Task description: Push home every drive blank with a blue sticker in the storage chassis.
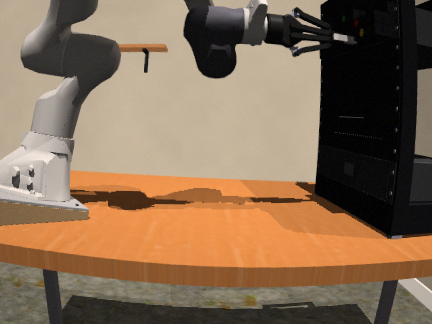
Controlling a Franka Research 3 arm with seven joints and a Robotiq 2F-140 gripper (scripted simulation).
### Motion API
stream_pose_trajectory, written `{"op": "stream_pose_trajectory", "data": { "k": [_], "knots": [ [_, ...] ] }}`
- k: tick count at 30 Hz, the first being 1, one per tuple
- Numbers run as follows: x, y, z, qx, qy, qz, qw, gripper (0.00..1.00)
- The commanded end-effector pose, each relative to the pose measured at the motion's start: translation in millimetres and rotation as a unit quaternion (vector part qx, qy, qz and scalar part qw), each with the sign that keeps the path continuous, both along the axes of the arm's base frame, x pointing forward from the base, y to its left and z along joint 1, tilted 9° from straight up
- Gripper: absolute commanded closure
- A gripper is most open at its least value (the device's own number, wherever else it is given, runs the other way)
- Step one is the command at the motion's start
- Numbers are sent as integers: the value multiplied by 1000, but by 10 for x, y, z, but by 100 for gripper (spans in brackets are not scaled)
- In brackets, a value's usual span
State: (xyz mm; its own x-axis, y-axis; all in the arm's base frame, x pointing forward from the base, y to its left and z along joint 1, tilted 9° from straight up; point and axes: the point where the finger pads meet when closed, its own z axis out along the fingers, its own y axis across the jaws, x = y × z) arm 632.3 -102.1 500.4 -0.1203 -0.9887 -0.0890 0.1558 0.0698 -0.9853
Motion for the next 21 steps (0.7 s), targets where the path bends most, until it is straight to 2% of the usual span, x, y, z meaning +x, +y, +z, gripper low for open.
{"op": "stream_pose_trajectory", "data": {
  "k": [1, 21],
  "knots": [
    [27, 40, -19, -3, 4, 5, 1000, 100],
    [59, 35, -18, -3, 4, 5, 1000, 100]
  ]
}}
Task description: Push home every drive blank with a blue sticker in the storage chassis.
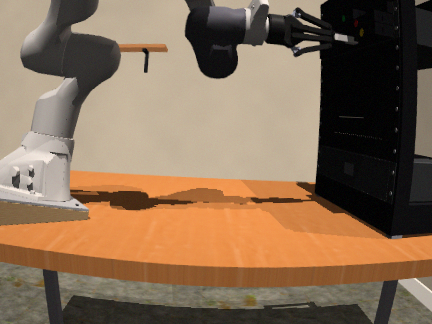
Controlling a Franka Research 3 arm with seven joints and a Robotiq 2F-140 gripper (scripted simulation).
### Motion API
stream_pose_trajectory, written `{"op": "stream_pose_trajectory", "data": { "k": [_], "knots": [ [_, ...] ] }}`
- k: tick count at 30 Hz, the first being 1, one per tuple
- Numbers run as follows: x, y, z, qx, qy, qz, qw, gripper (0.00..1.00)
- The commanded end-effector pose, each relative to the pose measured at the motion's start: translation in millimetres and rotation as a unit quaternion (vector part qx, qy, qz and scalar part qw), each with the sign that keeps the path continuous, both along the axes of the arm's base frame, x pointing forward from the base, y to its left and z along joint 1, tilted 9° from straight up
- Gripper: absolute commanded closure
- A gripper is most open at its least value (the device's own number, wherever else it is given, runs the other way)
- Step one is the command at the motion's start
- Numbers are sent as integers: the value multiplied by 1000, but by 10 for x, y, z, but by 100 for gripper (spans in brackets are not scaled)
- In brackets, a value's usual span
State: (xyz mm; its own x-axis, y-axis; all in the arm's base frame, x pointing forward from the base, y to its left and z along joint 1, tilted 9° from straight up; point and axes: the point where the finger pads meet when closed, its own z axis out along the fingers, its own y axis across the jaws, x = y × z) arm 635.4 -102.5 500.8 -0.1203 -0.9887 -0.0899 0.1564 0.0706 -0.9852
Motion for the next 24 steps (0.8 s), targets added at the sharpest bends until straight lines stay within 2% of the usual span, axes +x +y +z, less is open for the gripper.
{"op": "stream_pose_trajectory", "data": {
  "k": [1, 24],
  "knots": [
    [33, 38, -22, -4, 4, 5, 1000, 100],
    [59, 33, -20, -4, 4, 5, 1000, 100]
  ]
}}
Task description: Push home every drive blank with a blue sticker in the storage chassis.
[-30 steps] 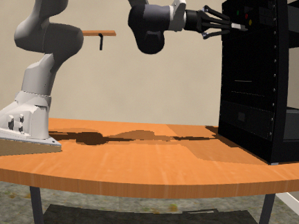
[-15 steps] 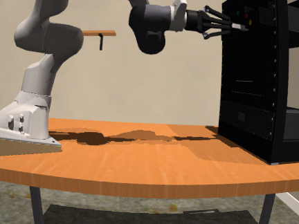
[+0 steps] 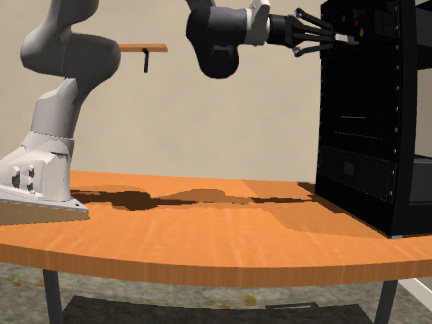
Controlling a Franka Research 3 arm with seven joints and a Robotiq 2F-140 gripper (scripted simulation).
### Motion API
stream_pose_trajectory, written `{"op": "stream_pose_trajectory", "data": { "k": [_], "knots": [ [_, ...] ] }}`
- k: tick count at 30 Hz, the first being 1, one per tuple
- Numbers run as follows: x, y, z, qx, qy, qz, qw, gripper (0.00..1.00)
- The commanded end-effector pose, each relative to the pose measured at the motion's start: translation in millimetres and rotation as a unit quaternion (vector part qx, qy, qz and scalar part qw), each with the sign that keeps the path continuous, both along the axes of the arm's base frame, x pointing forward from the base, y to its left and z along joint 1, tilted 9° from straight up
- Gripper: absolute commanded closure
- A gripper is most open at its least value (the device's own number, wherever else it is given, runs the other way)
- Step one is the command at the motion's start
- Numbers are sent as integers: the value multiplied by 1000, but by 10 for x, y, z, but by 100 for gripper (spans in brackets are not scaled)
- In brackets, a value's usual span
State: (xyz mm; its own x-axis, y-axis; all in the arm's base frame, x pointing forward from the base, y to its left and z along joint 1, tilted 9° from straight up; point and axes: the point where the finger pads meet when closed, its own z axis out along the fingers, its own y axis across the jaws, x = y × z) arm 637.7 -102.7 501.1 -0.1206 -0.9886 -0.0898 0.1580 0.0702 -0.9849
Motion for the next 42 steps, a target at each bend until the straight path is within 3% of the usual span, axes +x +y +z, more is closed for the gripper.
{"op": "stream_pose_trajectory", "data": {
  "k": [1, 23, 31, 38, 42],
  "knots": [
    [36, 36, -23, -3, 5, 5, 1000, 100],
    [11, 39, -26, -3, 5, 5, 1000, 100],
    [-214, 67, -59, -3, 5, 5, 1000, 100],
    [-614, 115, -117, -3, 5, 5, 1000, 100],
    [-746, 131, -136, -3, 5, 5, 1000, 100]
  ]
}}
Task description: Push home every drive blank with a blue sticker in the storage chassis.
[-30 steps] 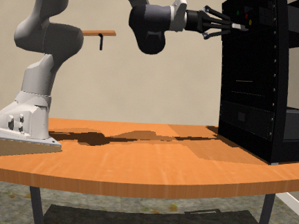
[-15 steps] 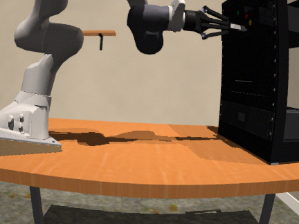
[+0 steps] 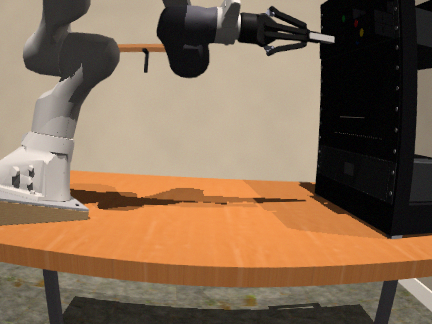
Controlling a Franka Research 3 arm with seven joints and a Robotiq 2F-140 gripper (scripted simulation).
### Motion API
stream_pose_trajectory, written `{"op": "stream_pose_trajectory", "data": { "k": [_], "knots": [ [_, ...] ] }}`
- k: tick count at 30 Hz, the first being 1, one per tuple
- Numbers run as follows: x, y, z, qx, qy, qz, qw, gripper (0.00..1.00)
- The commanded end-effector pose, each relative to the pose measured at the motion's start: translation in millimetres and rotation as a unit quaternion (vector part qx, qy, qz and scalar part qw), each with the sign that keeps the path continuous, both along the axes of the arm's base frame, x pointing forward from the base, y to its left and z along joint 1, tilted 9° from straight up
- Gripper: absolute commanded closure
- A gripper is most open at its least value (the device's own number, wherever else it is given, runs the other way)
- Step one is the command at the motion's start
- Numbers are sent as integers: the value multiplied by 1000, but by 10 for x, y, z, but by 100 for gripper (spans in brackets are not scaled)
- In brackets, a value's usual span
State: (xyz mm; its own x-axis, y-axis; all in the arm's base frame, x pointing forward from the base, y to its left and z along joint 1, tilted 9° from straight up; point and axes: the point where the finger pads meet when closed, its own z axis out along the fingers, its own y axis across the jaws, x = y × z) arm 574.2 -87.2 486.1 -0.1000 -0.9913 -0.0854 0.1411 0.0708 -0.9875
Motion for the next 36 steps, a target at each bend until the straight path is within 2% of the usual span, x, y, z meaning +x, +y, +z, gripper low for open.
{"op": "stream_pose_trajectory", "data": {
  "k": [1, 10, 20, 36],
  "knots": [
    [-125, -22, 12, -2, -3, -6, 1000, 100],
    [-190, -20, 7, -2, -3, -6, 1000, 100],
    [-670, -18, -20, -2, -3, -6, 1000, 100],
    [-693, -18, -21, -2, -3, -6, 1000, 100]
  ]
}}
